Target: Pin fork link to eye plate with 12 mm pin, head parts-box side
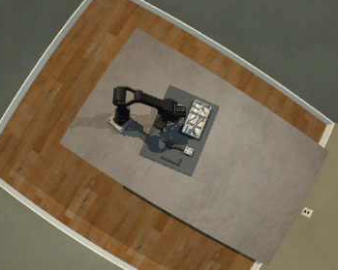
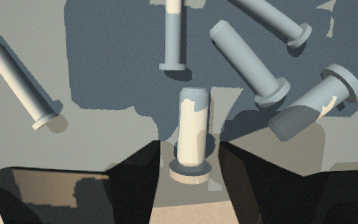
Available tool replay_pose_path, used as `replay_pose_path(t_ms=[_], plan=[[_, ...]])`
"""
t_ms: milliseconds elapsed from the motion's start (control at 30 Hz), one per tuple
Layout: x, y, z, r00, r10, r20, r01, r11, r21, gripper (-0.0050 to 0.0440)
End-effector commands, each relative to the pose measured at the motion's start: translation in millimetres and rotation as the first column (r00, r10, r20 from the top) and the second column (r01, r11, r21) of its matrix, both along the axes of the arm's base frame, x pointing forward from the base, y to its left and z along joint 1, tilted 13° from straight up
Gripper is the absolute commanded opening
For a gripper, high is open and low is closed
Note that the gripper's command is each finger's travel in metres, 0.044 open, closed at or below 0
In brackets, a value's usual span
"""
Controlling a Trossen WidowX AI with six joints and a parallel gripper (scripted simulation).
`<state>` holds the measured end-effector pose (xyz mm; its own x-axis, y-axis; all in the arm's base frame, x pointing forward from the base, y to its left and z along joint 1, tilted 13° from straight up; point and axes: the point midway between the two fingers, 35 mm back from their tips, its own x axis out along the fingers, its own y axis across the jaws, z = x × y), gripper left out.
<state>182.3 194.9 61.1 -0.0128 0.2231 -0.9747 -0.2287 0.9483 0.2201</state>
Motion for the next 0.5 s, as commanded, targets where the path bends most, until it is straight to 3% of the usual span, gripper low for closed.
replay_pose_path(t_ms=[0,33,67,467], plan=[[-0.9,-0.5,-0.4,1.000,-0.001,0.001,0.001,1.000,-0.002,0.0170],[-0.9,-0.5,-0.4,1.000,-0.001,0.001,0.001,1.000,-0.002,0.0170],[-0.9,-0.5,-0.4,1.000,-0.001,0.001,0.001,1.000,-0.002,-0.0050],[-1.3,-0.3,-0.3,1.000,-0.001,-0.001,0.001,1.000,0.000,-0.0050]])
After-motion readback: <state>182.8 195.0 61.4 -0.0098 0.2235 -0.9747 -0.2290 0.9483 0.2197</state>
